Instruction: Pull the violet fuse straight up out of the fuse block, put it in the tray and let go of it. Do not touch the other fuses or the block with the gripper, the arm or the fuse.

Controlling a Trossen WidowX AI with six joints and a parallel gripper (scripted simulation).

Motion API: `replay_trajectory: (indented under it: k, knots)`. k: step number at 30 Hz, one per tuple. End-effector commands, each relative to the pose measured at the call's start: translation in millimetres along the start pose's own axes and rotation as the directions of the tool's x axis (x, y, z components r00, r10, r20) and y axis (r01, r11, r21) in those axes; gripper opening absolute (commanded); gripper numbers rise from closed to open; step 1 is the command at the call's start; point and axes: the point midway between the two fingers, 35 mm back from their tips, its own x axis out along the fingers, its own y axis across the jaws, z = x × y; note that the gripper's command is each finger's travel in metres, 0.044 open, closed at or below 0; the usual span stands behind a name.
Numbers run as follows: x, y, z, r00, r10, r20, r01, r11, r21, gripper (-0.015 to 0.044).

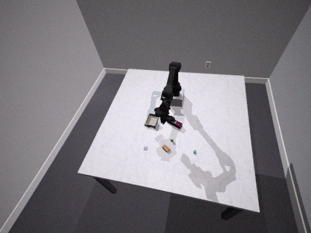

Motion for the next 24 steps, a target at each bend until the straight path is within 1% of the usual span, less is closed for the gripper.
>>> replay_trajectory:
  k: [1, 8, 10, 24]
  knots:
    - [22, -1, -63, 0.986, -0.042, -0.164, 0.024, 0.993, -0.111, 0.0074]
    - [37, -19, -172, 0.900, -0.165, -0.403, 0.037, 0.951, -0.307, 0.0074]
    - [38, -24, -179, 0.889, -0.179, -0.421, 0.037, 0.945, -0.324, 0.0074]
    - [45, -25, -183, 0.889, -0.179, -0.421, 0.037, 0.945, -0.324, 0.0074]
